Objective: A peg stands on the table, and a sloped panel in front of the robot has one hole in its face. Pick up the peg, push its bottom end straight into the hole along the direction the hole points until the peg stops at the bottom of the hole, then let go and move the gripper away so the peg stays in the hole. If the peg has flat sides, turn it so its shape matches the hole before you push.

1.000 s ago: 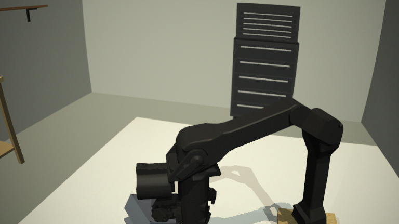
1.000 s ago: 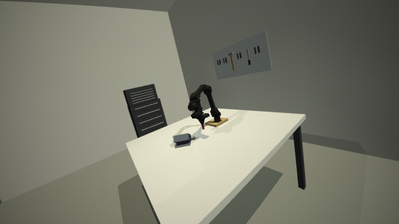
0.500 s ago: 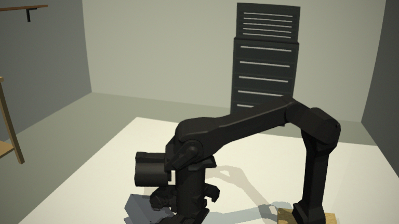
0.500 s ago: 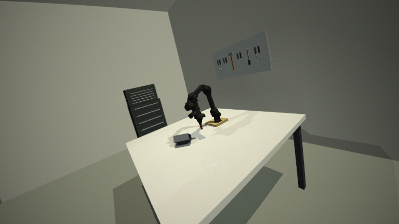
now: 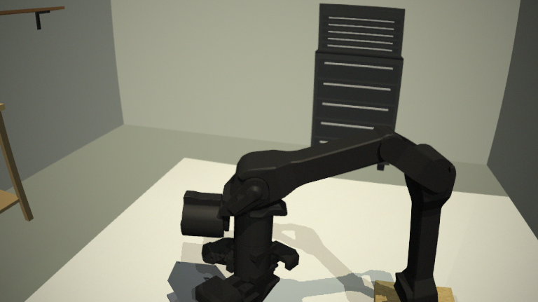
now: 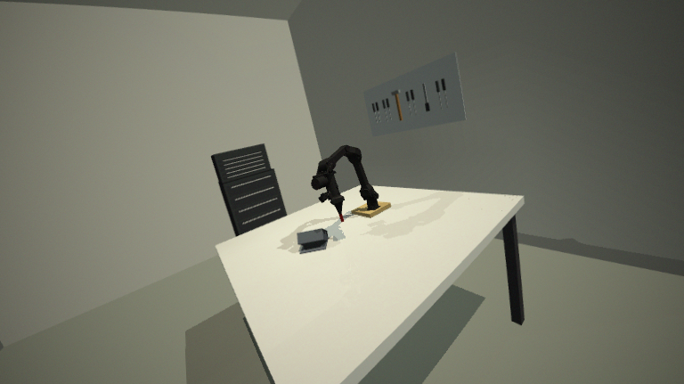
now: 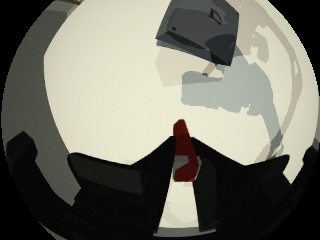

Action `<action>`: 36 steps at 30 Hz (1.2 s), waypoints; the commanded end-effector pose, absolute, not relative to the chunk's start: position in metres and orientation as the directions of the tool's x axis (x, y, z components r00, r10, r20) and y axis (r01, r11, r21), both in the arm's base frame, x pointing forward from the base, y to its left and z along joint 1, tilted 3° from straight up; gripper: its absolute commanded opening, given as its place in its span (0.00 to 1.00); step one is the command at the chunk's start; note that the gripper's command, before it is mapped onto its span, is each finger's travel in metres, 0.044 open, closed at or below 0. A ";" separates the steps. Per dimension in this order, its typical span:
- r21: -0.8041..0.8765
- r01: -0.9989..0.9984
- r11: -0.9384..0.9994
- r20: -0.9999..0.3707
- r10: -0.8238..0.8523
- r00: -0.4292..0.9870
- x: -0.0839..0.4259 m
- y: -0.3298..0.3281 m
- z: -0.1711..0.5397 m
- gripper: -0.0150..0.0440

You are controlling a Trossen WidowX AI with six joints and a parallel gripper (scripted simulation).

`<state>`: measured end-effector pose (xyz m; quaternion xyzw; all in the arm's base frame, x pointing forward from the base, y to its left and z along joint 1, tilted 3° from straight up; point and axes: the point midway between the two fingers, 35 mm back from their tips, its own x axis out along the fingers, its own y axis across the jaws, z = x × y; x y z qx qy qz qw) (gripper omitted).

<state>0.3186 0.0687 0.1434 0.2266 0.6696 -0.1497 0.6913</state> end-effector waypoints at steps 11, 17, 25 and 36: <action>0.159 0.677 0.718 -0.986 0.142 0.081 0.329 0.054 0.147 0.25; 0.175 0.737 0.653 -0.983 0.159 0.093 0.333 0.047 0.149 0.25; 0.193 0.807 0.558 -0.978 0.180 0.109 0.338 0.037 0.152 0.25; 0.212 0.885 0.415 -0.969 0.207 0.134 0.344 0.024 0.156 0.25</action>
